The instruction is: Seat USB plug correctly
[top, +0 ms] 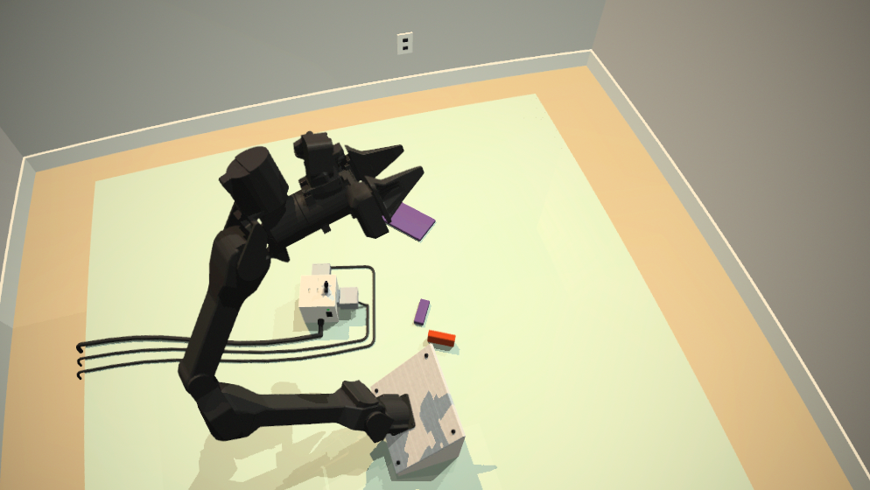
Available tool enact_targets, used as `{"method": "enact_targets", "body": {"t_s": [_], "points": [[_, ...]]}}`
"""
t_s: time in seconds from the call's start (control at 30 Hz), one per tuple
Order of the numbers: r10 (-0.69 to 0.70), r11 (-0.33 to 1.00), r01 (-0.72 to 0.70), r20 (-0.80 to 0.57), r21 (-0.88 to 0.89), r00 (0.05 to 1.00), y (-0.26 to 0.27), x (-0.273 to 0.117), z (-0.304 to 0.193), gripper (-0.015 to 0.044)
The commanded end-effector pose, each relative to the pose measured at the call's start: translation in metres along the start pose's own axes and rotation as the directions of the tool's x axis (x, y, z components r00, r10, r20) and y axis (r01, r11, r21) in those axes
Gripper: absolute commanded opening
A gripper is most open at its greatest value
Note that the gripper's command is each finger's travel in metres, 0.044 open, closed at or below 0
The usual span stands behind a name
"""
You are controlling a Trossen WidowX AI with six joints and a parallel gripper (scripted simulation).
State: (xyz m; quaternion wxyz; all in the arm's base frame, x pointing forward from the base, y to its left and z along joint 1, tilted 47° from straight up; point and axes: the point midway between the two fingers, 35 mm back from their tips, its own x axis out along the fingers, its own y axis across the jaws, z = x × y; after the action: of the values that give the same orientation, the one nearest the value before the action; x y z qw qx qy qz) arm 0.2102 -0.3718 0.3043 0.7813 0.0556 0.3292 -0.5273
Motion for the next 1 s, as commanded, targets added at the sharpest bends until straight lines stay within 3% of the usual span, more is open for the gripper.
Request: {"method": "enact_targets", "body": {"t_s": [0.0,0.07,0.2,0.33,0.47,0.6,0.77,0.9,0.97], "points": [[0.014,1.000,-0.014,-0.008,-0.021,1.000,0.004,0.001,-0.002,0.0426],[0.122,0.974,-0.135,-0.079,-0.184,0.989,0.037,0.006,-0.018,0.0440],[0.326,0.782,-0.409,-0.251,-0.469,0.911,0.105,0.006,-0.059,0.0440],[0.474,0.453,-0.632,-0.431,-0.629,0.768,0.163,-0.009,-0.104,0.0440],[0.555,0.076,-0.745,-0.593,-0.662,0.584,0.209,-0.032,-0.146,0.0440],[0.581,-0.258,-0.746,-0.715,-0.614,0.388,0.243,-0.065,-0.181,0.0440],[0.546,-0.624,-0.609,-0.831,-0.490,0.108,0.275,-0.117,-0.224,0.0440],[0.470,-0.823,-0.418,-0.874,-0.384,-0.121,0.291,-0.161,-0.254,0.0440],[0.441,-0.865,-0.352,-0.877,-0.359,-0.189,0.295,-0.175,-0.262,0.0440]]}}
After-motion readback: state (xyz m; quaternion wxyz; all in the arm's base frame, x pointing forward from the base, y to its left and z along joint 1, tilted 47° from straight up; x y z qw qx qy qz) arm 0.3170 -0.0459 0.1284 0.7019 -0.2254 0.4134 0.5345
